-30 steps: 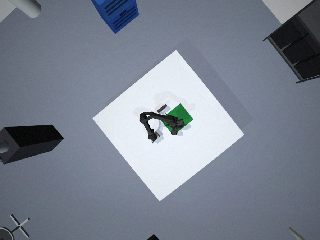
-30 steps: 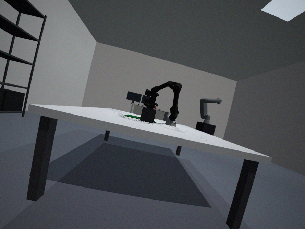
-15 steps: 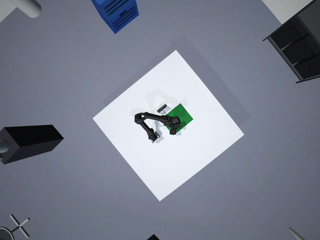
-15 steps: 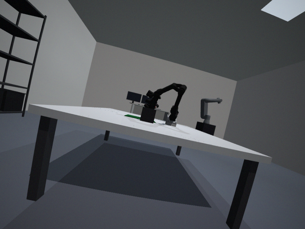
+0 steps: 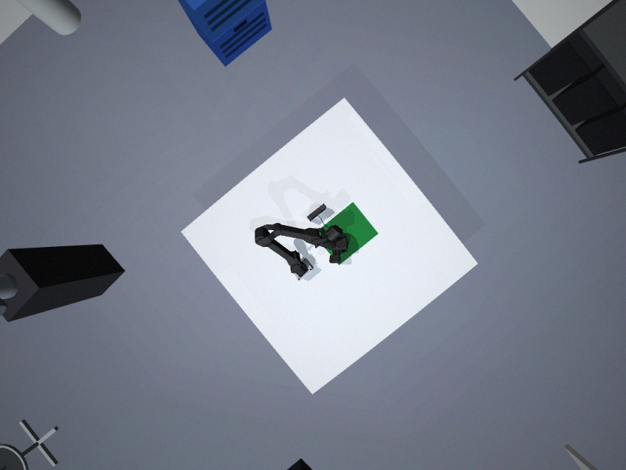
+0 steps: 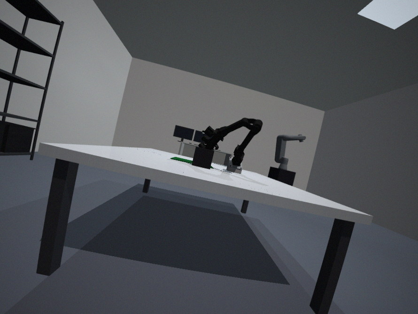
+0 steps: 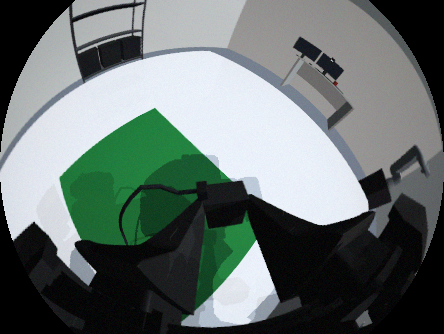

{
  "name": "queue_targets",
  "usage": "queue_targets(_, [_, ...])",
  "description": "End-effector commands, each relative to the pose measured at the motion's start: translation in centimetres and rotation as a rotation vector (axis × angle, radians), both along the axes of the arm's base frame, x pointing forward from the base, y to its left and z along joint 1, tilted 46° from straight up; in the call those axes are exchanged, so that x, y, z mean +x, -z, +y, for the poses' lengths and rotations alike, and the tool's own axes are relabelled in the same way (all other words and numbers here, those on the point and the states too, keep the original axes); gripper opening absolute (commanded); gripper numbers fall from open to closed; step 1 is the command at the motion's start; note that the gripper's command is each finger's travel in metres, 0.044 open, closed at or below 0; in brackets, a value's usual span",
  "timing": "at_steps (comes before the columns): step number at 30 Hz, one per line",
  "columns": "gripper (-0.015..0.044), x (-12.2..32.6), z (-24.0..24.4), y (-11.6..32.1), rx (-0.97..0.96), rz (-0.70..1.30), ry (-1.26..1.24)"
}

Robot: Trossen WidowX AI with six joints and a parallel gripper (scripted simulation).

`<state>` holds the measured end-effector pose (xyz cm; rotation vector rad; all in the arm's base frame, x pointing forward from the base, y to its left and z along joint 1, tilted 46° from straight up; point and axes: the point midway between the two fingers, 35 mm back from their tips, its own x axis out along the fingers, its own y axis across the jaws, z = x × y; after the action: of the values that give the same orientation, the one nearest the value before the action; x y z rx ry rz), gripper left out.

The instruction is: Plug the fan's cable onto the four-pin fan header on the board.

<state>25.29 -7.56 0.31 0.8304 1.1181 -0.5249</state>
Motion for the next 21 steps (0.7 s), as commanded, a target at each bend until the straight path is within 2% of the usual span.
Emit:
queue_targets(1, [0.0000, 0.0, 0.0, -0.2, -0.037, -0.046, 0.036])
queue_targets(21, [0.0000, -0.6, 0.5, -1.6, -0.152, -0.339, 0.223])
